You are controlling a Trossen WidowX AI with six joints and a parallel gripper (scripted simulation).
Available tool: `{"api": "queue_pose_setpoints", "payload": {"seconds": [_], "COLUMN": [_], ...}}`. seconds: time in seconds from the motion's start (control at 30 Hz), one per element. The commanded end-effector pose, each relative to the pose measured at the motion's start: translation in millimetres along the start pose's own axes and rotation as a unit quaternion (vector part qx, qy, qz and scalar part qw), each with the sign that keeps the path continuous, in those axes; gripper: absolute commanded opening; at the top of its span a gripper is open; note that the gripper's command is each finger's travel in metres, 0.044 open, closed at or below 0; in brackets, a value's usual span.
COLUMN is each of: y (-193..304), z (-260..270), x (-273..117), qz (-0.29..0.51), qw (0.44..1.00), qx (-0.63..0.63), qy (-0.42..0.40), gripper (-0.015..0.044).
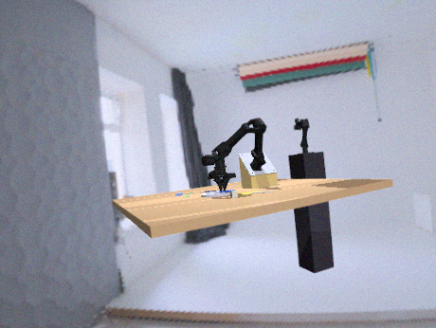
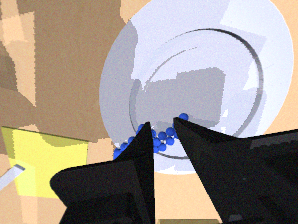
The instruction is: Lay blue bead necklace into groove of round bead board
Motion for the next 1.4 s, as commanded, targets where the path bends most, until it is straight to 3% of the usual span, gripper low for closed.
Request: {"api": "queue_pose_setpoints", "payload": {"seconds": [0.0,0.3,1.37], "y": [-0.1,0.3,2.0], "z": [0.3,-0.3,-0.8], "x": [-0.3,-11.3,-19.3], "qz": [0.0,0.001,0.002], "qw": [1.0,1.0,1.0], "qx": [-0.001,0.001,0.002], "qy": [0.0,0.0,0.0], "gripper": [0.021,0.044,0.044]}}
Point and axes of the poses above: the point midway between the two fingers, 35 mm back from their tips, its own x axis out along the fingers, its own z axis across the jaws, y = z × x, the point moved 7 cm from there along -x, back along the fingers, and after that the axes turned 1 degree about -x, right-handed, at the moved point
